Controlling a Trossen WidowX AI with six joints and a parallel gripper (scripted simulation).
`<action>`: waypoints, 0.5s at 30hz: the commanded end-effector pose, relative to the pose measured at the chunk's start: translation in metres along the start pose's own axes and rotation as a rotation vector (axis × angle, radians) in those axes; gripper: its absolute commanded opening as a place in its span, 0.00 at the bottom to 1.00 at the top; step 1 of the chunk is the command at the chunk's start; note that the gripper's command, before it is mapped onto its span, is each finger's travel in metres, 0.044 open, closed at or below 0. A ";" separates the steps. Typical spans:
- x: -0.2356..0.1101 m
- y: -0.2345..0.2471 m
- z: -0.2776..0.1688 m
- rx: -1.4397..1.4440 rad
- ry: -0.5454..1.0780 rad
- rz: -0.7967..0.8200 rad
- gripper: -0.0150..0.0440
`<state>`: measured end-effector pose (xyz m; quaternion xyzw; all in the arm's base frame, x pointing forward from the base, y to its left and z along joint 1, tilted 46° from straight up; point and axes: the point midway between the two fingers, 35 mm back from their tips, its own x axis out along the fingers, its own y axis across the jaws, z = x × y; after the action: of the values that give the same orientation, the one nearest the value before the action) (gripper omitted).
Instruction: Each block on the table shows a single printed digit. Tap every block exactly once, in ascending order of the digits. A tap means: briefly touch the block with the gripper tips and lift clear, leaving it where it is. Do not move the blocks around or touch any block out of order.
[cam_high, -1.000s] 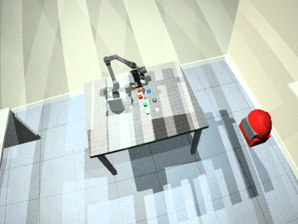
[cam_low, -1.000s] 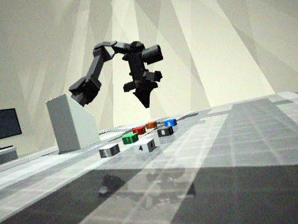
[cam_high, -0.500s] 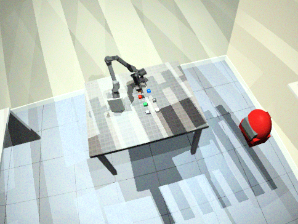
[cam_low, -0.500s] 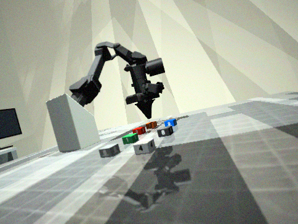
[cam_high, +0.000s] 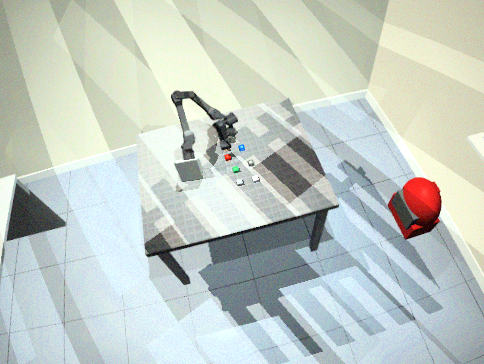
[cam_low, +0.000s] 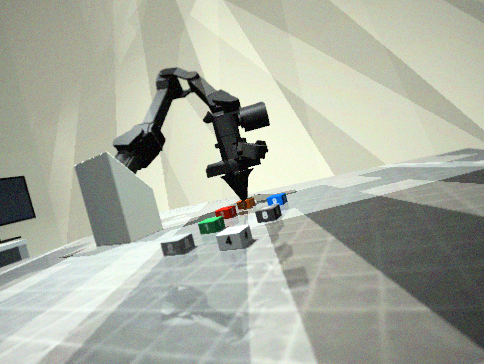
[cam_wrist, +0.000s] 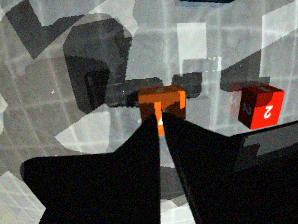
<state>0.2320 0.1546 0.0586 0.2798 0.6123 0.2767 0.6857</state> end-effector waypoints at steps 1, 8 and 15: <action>-0.009 -0.001 0.000 0.000 0.001 -0.003 0.29; -0.036 -0.002 0.000 0.003 0.003 -0.011 0.29; -0.109 -0.001 -0.001 0.003 0.003 -0.010 0.29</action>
<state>0.2253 0.0980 0.1032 0.2744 0.6227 0.2660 0.6828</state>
